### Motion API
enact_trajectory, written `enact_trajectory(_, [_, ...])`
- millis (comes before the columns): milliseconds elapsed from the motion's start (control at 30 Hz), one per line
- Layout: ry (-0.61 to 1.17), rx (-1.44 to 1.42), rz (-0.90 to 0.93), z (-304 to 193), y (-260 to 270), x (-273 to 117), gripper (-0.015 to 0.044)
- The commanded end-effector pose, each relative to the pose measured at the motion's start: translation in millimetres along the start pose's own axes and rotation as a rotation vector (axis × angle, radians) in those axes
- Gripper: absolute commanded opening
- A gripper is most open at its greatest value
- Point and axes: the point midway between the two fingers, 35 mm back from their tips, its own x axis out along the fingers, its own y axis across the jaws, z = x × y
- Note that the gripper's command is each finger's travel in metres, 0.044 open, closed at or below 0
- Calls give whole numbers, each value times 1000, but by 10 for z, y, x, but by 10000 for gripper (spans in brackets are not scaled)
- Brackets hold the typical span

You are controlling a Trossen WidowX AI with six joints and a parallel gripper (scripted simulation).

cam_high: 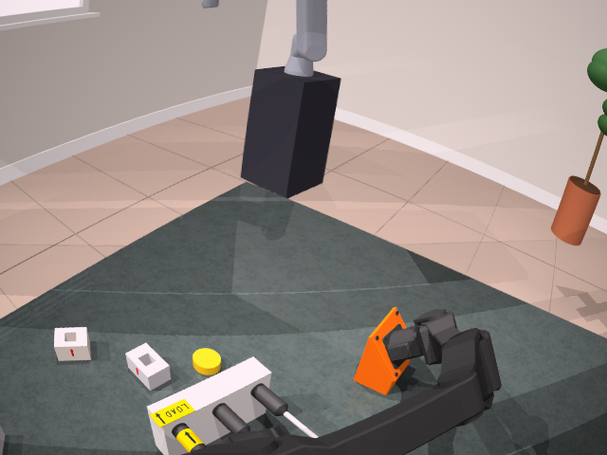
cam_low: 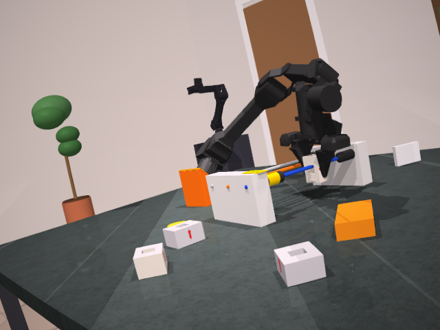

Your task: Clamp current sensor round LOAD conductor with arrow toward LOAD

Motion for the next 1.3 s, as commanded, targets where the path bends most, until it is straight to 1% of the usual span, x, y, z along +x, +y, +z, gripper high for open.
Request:
enact_trajectory(0, [0, -1, 0, 3, 0, -2, 255])
enact_trajectory(1100, [0, -1, 0, 3, 0, -2, 255])
enact_trajectory(1267, [0, 0, 0, 0, -1, -2, 222])
